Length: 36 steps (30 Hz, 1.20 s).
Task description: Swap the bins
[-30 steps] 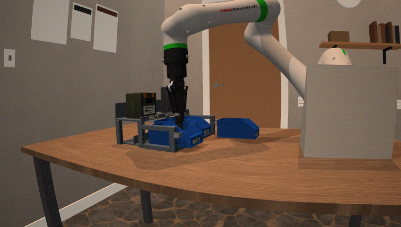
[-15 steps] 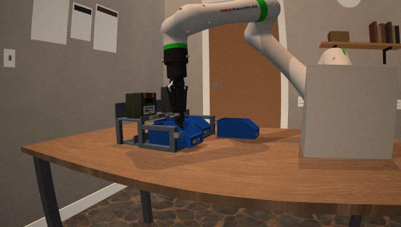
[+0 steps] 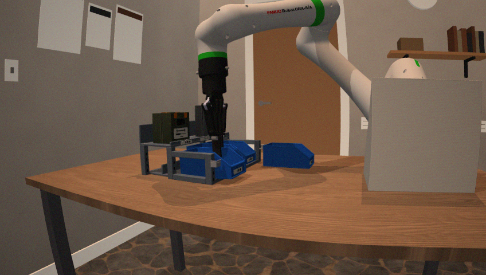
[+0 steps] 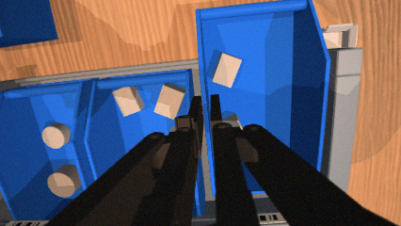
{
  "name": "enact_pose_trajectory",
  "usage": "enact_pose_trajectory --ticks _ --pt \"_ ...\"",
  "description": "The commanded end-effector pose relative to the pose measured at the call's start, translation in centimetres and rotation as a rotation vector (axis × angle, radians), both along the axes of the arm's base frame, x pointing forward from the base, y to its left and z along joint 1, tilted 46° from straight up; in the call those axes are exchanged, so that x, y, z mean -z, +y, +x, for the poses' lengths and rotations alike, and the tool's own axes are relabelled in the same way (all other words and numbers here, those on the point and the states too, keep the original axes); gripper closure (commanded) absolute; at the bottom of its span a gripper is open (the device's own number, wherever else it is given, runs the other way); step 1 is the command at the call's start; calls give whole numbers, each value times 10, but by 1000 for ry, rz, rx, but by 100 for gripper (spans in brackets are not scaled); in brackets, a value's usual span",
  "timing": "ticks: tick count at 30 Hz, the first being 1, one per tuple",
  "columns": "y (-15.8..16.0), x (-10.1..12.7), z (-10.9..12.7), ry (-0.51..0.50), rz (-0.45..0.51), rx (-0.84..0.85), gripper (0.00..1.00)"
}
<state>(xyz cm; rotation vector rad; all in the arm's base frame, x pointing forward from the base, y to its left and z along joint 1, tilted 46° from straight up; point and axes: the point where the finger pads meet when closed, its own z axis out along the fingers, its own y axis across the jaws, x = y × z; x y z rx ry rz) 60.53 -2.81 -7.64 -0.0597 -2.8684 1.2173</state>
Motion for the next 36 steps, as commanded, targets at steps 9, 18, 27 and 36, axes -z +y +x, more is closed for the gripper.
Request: enact_pose_trajectory --ticks 9,18,27,36 --pt "6 -6 1 -1 1 -2 85" --pt "13 -12 0 -1 1 -2 85" --pt "23 -22 0 -1 1 -2 85" --pt "32 -31 0 -1 1 -2 85"
